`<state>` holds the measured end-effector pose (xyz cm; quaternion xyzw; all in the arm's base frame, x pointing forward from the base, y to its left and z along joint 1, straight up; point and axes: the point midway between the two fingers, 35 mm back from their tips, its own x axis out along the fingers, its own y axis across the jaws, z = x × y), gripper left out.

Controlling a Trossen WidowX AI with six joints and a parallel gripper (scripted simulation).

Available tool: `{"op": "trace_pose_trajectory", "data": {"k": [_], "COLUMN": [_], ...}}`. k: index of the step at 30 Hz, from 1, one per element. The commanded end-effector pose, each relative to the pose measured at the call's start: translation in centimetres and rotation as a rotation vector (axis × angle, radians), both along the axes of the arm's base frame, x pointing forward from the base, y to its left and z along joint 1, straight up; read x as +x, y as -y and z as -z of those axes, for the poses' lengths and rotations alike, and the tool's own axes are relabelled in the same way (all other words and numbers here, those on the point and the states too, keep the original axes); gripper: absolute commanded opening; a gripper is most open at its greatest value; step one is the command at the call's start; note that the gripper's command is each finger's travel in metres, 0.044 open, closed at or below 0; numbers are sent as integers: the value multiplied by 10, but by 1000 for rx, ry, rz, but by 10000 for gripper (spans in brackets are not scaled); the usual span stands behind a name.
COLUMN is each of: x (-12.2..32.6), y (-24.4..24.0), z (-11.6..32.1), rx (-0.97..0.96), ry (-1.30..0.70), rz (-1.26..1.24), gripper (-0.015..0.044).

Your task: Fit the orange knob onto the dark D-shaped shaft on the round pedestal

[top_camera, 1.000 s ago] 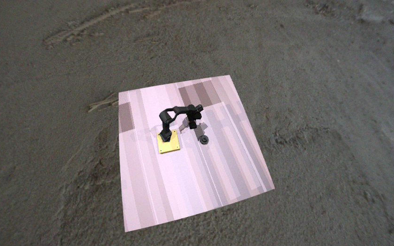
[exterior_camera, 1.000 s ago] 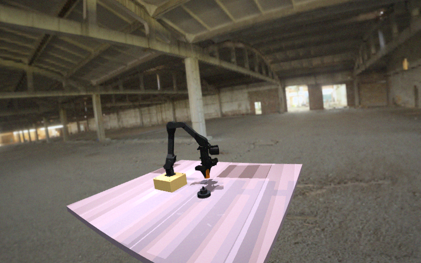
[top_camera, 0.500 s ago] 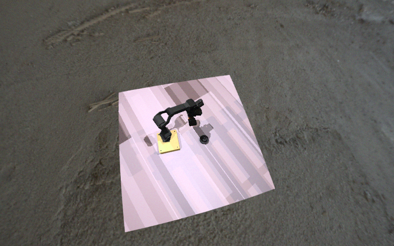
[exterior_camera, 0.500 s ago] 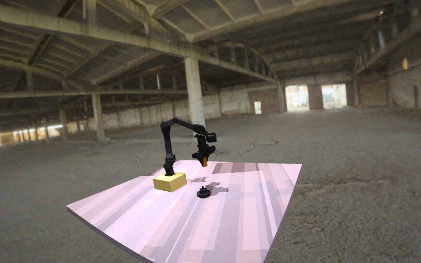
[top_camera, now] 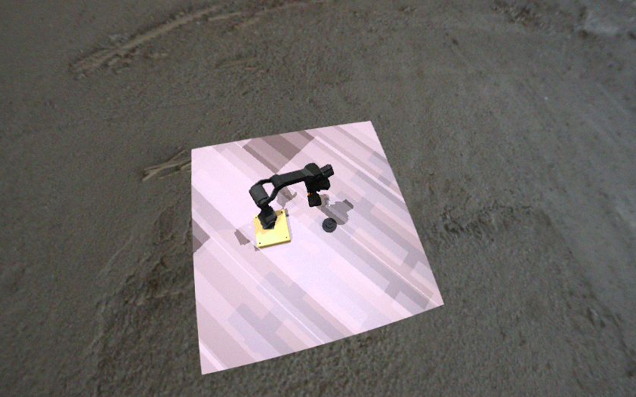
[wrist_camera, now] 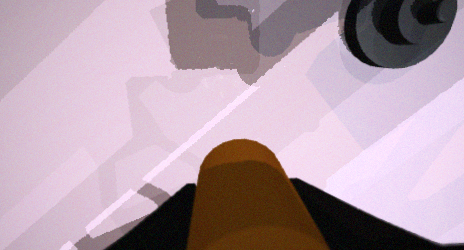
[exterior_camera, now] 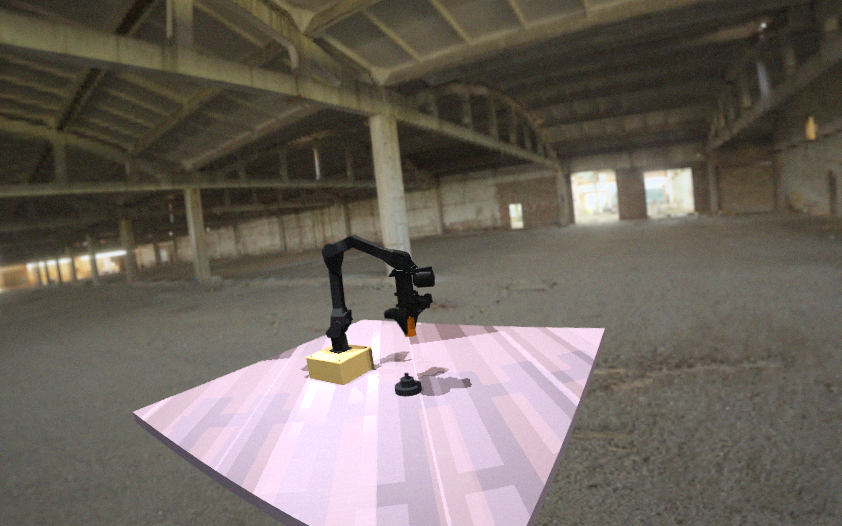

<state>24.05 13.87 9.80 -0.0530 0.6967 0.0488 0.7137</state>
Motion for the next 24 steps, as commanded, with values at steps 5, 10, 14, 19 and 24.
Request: {"op": "trace_pose_trajectory", "data": {"k": [5, 10, 14, 19, 24], "x": [18, 28, 36, 46, 56], "y": [16, 25, 33, 43, 54], "z": [4, 7, 10, 13, 17], "rx": [-15, -13, -13, -11, -10], "ry": [4, 3, 3, 3, 3], "rz": [22, 19, 16, 13, 9], "gripper": [0, 0, 0, 0, 0]}}
